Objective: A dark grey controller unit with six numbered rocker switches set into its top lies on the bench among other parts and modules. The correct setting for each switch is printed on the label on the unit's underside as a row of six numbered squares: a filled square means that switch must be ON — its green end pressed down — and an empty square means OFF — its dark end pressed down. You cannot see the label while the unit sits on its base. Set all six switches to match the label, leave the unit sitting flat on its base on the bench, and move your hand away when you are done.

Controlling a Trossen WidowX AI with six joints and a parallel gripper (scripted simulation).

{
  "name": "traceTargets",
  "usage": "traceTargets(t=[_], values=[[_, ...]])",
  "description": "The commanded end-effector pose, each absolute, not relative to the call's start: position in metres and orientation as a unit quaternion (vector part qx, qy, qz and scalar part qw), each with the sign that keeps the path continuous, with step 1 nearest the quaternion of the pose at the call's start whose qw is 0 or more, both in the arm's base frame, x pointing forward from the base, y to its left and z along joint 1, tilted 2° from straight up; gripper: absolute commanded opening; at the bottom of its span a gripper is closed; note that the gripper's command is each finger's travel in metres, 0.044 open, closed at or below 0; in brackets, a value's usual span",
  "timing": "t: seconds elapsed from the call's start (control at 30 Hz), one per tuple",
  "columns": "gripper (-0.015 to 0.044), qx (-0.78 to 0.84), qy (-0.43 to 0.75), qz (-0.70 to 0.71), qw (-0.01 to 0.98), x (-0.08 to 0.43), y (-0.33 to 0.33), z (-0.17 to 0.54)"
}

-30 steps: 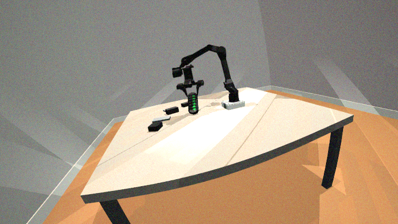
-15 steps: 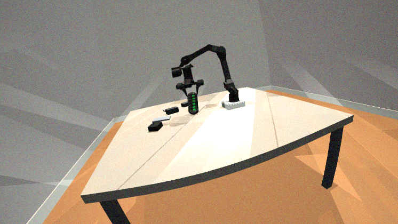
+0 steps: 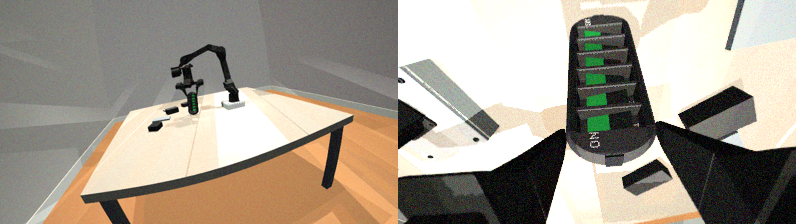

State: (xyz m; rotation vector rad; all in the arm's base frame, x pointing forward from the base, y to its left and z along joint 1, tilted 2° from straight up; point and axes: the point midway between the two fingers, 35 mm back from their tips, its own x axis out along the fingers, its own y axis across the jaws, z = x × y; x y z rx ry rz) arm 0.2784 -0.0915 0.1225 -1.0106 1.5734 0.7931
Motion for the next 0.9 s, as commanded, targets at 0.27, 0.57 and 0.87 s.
traceTargets(t=[0.27,0.57,0.87], values=[[0.0336,-0.426,0.661,0.329,0.522,0.285,-0.079,0.124],[0.0336,-0.43,0.666,0.325,0.516,0.288,-0.071,0.125],[0.0336,-0.432,0.67,0.322,0.511,0.292,-0.064,0.126]])
